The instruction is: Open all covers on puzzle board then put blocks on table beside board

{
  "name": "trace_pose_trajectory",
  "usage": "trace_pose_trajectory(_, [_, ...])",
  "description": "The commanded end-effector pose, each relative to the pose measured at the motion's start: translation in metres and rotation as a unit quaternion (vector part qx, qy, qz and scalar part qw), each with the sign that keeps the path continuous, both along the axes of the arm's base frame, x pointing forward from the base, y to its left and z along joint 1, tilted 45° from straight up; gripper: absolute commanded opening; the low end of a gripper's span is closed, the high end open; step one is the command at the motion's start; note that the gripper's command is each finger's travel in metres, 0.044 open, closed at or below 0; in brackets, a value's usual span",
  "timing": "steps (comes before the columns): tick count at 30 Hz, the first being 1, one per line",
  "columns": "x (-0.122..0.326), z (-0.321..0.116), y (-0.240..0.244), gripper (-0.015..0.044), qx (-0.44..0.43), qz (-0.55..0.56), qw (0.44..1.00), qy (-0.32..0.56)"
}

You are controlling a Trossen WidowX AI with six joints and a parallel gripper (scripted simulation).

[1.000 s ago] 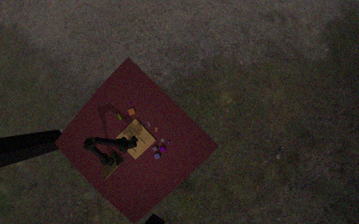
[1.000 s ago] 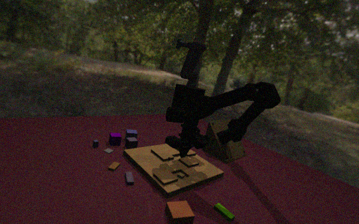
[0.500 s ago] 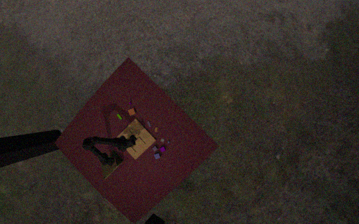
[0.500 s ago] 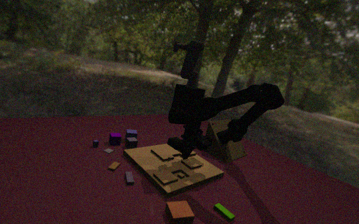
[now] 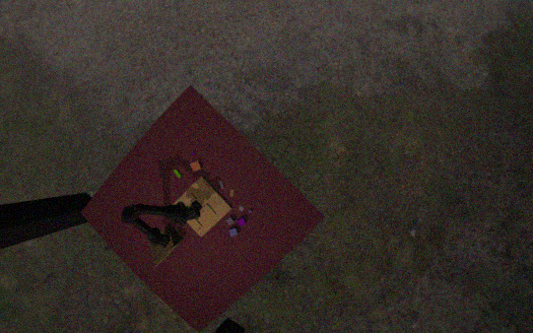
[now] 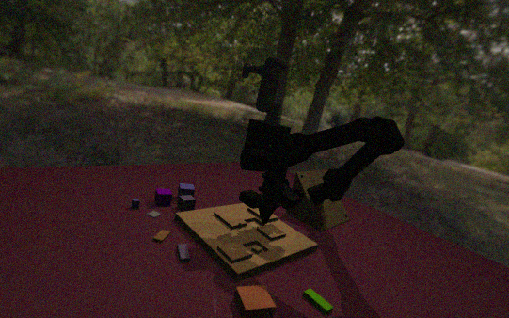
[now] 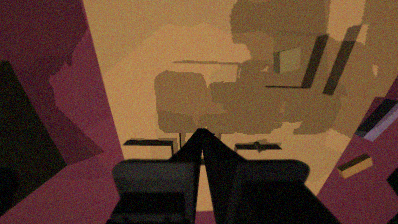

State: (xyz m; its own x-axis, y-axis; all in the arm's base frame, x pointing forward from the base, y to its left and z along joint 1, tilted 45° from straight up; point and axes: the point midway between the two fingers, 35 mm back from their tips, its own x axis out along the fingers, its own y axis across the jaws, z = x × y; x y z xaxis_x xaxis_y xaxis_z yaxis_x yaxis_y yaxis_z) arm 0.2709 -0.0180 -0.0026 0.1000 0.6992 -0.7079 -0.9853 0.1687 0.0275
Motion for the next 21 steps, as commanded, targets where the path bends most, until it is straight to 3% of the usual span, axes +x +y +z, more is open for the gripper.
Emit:
trace_pose_trajectory(1, [0.001, 0.005, -0.003, 0.0000, -0.002, 0.002, 1.000, -0.005])
trace_pose_trajectory(21, [-0.002, 0.025, -0.019, 0.0000, -0.002, 0.002, 1.000, -0.005])
